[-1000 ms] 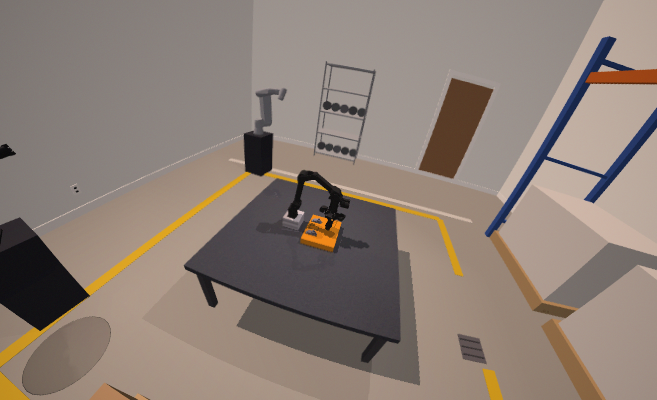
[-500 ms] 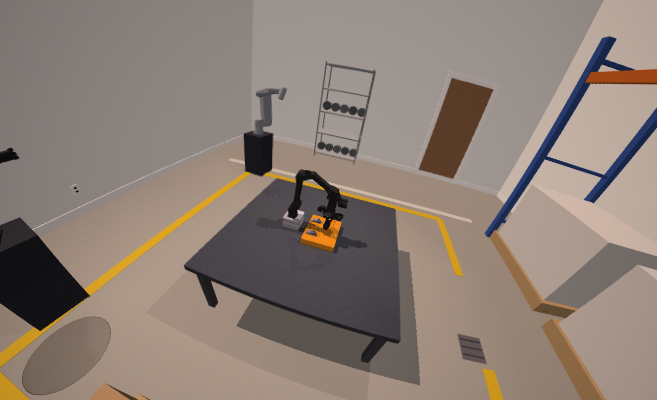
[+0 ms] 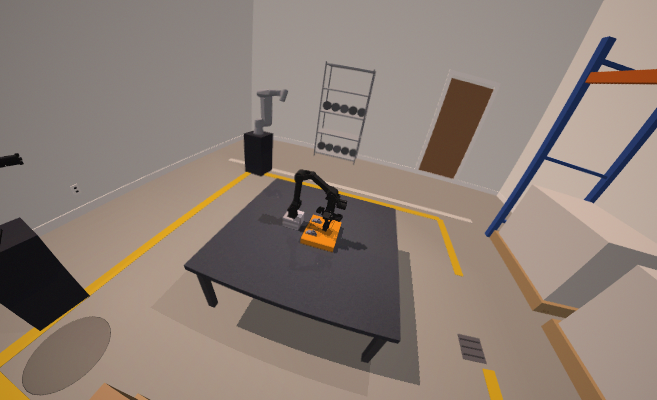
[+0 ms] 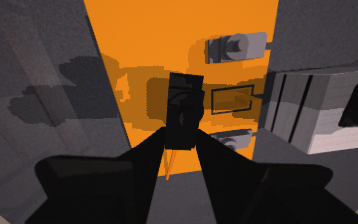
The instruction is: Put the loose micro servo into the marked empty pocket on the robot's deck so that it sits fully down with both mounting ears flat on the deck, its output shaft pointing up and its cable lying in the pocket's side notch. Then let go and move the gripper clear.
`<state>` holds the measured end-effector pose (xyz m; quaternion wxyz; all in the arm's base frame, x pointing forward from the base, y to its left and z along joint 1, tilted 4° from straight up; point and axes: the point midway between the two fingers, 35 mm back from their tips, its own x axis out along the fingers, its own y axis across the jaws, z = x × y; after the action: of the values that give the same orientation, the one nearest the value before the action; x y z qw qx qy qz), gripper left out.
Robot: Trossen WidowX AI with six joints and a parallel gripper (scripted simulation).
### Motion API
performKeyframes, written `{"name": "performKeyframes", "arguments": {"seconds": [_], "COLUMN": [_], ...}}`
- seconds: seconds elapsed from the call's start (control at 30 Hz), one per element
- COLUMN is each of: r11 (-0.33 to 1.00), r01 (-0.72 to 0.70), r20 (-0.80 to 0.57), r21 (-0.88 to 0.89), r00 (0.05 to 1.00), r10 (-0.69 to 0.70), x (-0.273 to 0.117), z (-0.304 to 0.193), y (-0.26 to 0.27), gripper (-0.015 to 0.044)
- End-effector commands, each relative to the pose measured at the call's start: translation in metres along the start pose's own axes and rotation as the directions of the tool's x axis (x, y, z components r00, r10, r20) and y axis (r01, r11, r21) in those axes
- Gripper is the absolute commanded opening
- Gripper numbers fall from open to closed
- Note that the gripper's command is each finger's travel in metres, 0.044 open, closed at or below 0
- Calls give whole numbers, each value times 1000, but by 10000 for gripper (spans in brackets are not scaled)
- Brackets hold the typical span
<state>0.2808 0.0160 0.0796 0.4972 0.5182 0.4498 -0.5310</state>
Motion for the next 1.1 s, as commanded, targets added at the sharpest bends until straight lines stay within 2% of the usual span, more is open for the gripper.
{"name": "performKeyframes", "arguments": {"seconds": [0.0,0.23,0.5,1.07], "r11": [993,937,807,347], "r01": [-10,-9,-8,-3], "r20": [1,1,1,1], "r21": [-116,-349,-590,-938], "r00": [1000,1000,1000,1000], "r10": [10,10,10,10], "x": [-2,-2,-2,-2], "z": [1,1,1,1], "y": [1,1,1,1], "gripper": [0,0,0,0]}}
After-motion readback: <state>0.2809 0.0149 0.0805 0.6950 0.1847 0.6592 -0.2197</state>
